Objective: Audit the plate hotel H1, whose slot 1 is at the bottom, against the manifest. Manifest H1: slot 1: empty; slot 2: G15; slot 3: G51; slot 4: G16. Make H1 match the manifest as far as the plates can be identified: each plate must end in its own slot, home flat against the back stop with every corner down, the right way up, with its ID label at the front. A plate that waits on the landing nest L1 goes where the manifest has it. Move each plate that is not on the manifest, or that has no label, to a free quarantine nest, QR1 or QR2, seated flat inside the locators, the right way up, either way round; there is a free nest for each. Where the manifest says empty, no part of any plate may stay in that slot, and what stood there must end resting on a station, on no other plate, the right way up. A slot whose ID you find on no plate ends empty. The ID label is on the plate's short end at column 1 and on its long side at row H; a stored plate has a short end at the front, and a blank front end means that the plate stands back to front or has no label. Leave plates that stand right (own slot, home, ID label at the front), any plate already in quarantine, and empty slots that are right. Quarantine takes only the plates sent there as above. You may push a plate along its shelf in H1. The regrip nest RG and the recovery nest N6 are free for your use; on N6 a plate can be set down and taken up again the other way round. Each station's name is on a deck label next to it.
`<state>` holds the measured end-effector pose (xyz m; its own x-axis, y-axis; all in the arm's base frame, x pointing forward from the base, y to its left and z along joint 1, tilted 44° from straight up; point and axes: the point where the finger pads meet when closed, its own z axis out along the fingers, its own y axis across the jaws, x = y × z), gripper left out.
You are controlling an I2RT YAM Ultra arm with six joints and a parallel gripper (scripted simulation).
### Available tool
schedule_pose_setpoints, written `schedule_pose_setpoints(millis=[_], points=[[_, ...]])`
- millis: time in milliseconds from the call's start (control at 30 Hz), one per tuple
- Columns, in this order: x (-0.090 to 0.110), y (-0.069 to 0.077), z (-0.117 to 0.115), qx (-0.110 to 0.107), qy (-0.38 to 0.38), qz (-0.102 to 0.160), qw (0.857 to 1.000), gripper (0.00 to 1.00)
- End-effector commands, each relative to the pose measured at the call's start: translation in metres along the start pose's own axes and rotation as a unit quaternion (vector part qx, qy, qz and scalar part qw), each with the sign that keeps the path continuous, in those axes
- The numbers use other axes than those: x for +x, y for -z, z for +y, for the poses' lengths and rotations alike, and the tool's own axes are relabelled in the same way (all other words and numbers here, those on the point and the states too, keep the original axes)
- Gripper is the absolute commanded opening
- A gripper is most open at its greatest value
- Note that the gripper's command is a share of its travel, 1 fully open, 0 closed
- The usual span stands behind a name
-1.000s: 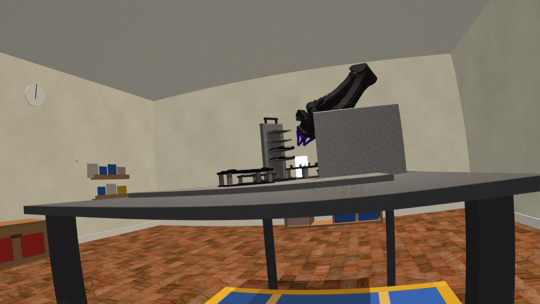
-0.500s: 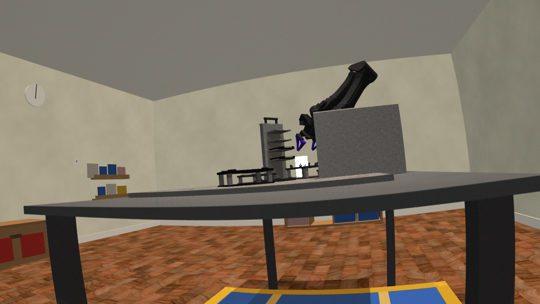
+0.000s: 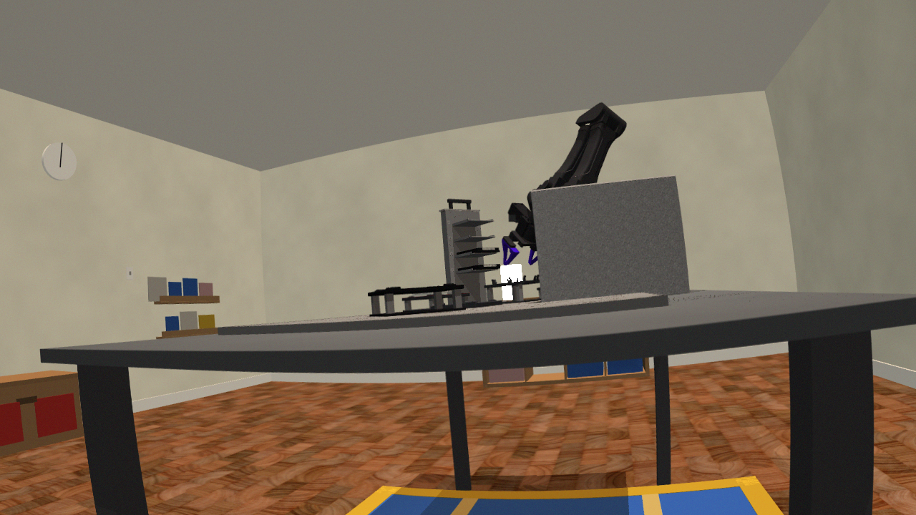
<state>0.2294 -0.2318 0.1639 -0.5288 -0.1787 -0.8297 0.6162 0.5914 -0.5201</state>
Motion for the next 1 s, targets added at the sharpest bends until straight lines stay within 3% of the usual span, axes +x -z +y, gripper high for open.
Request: schedule_pose_setpoints(millis=[0,967], points=[[-0.008,-0.001,0.000,-0.002,-0.002,-0.014,1.000,1.00],[-0.034,-0.025,0.000,-0.002,-0.002,-0.015,1.000,1.00]])
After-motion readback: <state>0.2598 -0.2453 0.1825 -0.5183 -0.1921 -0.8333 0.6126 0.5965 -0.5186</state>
